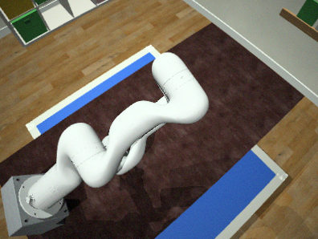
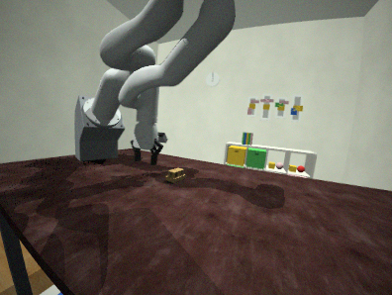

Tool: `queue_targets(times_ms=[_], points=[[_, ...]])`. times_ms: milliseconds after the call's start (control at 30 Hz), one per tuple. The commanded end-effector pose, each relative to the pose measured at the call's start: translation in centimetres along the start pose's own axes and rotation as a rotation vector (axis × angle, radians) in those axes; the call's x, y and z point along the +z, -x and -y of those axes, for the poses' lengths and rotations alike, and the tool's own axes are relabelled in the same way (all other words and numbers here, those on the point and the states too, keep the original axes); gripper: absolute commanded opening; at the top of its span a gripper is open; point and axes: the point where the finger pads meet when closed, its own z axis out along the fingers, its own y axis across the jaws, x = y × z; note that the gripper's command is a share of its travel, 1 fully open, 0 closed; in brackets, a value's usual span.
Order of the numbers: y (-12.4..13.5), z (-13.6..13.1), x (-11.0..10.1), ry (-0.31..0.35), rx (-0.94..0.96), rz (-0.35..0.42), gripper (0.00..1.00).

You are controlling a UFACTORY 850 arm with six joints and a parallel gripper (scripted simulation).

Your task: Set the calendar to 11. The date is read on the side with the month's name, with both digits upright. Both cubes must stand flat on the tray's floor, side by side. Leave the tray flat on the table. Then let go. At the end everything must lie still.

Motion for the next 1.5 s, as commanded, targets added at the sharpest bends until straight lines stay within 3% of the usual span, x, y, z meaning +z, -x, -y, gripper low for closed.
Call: queue_targets(times_ms=[0, 533, 1467], points=[[0.0, 0.0, 0.3, 0.001, 0.000, 0.000, 1.00], [0.0, 0.0, 3.3, 0.001, 0.000, 0.000, 1.00], [0.0, 0.0, 3.4, 0.001, 0.000, 0.000, 1.00]])
